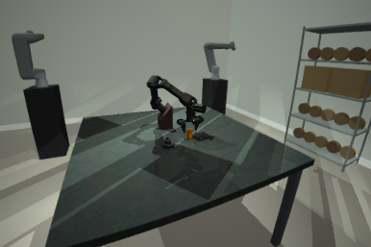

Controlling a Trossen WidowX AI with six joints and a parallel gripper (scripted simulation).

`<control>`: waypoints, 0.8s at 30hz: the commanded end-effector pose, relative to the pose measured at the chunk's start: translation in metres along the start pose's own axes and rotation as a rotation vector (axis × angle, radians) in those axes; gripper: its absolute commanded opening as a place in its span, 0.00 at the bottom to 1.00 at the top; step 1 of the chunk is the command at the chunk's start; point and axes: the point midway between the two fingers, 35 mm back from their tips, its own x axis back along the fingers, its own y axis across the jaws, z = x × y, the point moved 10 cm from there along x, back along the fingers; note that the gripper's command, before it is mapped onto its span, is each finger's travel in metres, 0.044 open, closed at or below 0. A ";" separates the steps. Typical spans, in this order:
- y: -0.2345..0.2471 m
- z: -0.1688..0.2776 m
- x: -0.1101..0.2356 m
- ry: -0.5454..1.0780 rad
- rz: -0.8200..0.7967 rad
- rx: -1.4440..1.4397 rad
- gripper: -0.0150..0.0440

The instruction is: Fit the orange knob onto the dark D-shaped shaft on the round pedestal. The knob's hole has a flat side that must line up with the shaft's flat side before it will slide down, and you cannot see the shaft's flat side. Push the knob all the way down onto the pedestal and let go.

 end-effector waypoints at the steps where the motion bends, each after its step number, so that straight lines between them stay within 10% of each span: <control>1: 0.000 0.001 -0.006 -0.001 0.006 0.007 1.00; 20: -0.001 0.003 -0.034 0.000 0.010 0.008 1.00; 24: -0.001 0.003 -0.034 0.000 0.010 0.008 0.82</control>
